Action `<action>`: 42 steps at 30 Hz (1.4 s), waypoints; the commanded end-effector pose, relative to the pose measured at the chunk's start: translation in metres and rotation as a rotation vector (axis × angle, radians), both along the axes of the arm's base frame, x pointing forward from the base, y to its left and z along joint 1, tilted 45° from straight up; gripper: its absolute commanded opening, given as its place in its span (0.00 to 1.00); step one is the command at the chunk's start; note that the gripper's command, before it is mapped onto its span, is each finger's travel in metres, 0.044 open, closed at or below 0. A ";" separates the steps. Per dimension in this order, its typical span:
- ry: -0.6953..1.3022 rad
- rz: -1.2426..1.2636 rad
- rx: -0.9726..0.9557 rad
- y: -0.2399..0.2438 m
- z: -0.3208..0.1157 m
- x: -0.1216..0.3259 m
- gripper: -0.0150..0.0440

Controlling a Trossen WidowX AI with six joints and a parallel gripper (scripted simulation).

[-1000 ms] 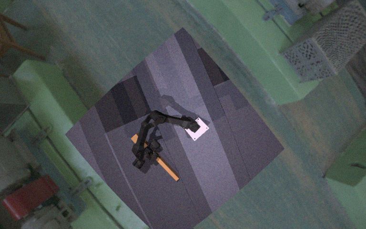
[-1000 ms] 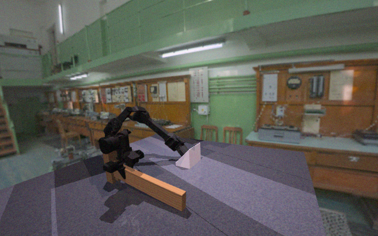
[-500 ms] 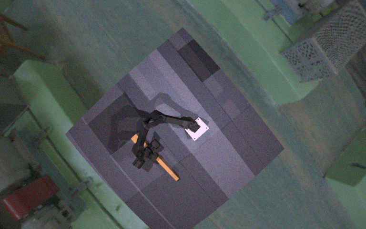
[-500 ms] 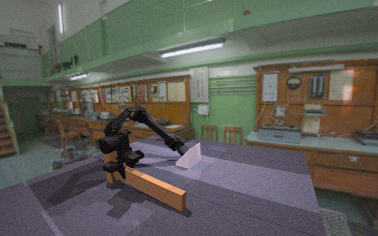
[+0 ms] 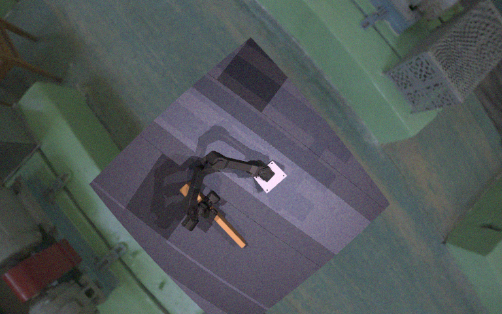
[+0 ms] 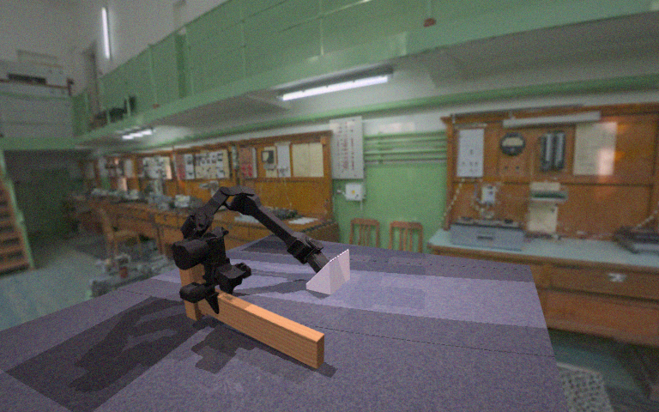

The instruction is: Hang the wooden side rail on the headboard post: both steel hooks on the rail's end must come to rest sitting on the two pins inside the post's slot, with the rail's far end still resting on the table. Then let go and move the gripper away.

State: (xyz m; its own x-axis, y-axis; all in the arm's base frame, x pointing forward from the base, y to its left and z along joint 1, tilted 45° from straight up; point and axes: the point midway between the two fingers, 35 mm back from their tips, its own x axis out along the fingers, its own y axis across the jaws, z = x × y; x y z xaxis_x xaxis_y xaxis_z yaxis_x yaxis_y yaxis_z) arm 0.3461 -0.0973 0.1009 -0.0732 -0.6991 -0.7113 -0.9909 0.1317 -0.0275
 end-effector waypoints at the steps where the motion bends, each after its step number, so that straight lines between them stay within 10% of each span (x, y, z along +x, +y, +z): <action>1: -0.006 0.004 -0.005 0.000 0.001 0.001 0.25; 42: -0.006 0.004 -0.005 -0.005 -0.004 0.000 0.25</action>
